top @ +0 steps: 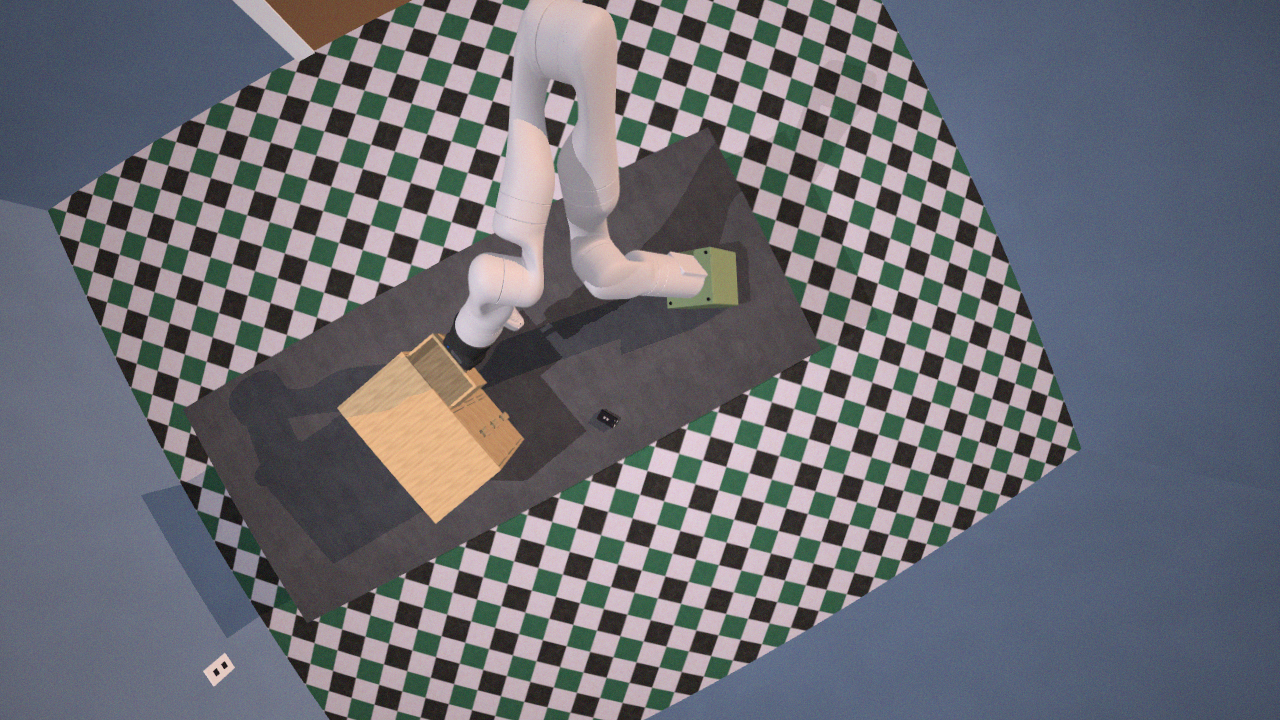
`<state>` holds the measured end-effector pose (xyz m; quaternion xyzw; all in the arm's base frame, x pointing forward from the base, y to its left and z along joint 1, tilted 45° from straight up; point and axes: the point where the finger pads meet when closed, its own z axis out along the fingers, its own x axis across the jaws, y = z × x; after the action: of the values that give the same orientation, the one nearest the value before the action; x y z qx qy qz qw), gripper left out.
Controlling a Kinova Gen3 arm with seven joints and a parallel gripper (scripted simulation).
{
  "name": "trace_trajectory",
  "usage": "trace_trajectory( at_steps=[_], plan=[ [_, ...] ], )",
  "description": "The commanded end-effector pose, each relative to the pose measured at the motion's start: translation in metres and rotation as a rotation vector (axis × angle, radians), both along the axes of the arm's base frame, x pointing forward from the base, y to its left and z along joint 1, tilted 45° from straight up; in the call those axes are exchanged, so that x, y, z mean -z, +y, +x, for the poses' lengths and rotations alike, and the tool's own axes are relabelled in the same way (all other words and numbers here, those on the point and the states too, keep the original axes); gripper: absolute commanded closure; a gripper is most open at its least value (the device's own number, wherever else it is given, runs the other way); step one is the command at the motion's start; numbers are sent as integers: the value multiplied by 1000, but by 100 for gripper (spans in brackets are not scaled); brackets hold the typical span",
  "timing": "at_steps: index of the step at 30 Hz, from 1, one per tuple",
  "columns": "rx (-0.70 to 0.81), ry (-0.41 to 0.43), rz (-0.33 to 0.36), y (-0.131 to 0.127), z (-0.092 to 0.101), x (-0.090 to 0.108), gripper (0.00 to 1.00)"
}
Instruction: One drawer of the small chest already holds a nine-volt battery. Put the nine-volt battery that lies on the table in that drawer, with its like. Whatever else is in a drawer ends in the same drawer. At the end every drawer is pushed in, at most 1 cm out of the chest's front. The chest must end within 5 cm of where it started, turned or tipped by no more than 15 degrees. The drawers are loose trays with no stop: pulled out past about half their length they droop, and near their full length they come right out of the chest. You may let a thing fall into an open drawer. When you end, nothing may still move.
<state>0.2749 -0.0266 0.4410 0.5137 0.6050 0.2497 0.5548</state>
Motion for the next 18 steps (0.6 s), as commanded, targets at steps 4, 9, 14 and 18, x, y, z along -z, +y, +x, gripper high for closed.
trace_trajectory(
  at_steps=[4, 9, 14, 18],
  plan=[
    [0, -1, 0, 0, 0, -1, 63],
    [0, -1, 0, 0, 1, -1, 63],
    [0, -1, 0, 0, 1, -1, 63],
    [0, -1, 0, 1, 2, -2, 63]
  ],
)
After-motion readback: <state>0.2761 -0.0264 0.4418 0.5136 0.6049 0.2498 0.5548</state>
